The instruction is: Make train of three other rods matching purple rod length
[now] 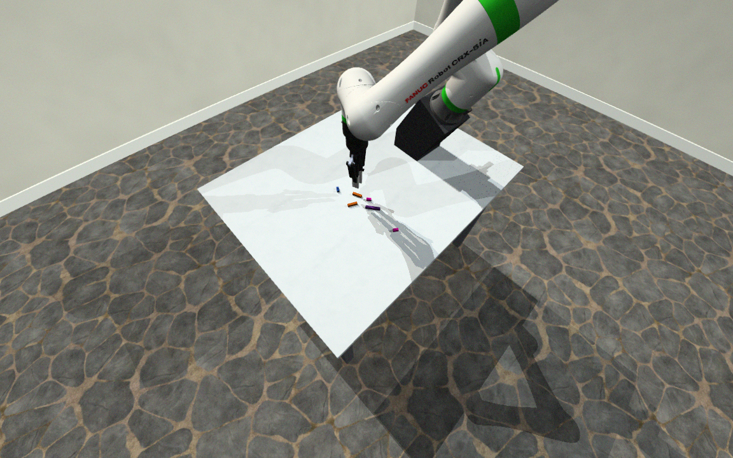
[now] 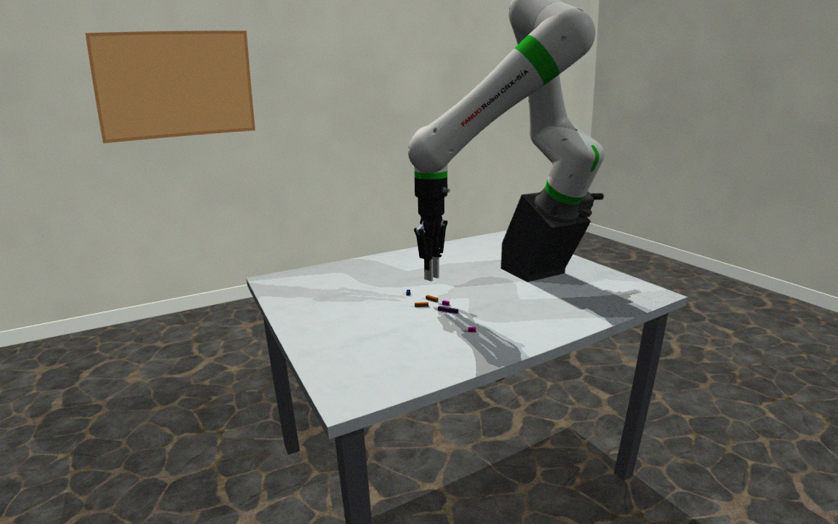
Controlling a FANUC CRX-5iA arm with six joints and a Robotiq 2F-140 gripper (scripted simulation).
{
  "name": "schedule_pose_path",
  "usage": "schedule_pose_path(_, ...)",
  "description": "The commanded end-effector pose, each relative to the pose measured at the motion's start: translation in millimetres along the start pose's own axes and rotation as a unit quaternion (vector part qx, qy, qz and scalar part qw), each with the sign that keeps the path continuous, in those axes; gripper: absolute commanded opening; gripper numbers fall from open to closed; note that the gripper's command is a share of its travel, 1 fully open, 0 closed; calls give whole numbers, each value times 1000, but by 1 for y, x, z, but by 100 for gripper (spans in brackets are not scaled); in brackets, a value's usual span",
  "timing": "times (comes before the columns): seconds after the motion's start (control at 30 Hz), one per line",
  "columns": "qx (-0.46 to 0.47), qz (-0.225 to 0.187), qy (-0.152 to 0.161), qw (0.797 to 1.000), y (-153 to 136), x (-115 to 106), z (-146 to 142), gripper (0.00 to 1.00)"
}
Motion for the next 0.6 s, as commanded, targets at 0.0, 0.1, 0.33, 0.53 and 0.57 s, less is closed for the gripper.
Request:
schedule_pose_path(0.0, 0, 0, 0, 1000, 0, 0, 0, 15)
schedule_pose_path(0.1, 0, 0, 0, 1000, 0, 0, 0, 15)
schedule_pose_path(0.33, 0, 0, 0, 1000, 0, 0, 0, 15)
schedule_pose_path(0.53, 0, 0, 0, 1000, 0, 2, 0, 15)
schedule_pose_path(0.57, 0, 0, 0, 1000, 0, 2, 0, 15)
Point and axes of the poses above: the point where the finger pads meet when closed, its own x axis out along the fingers, its own z axis across the jaws, y = z × x, the point moved 2 cm from there along -x, back along the fingers, and after that the axes turned 12 degrees about -x, right-handed, at the moved point
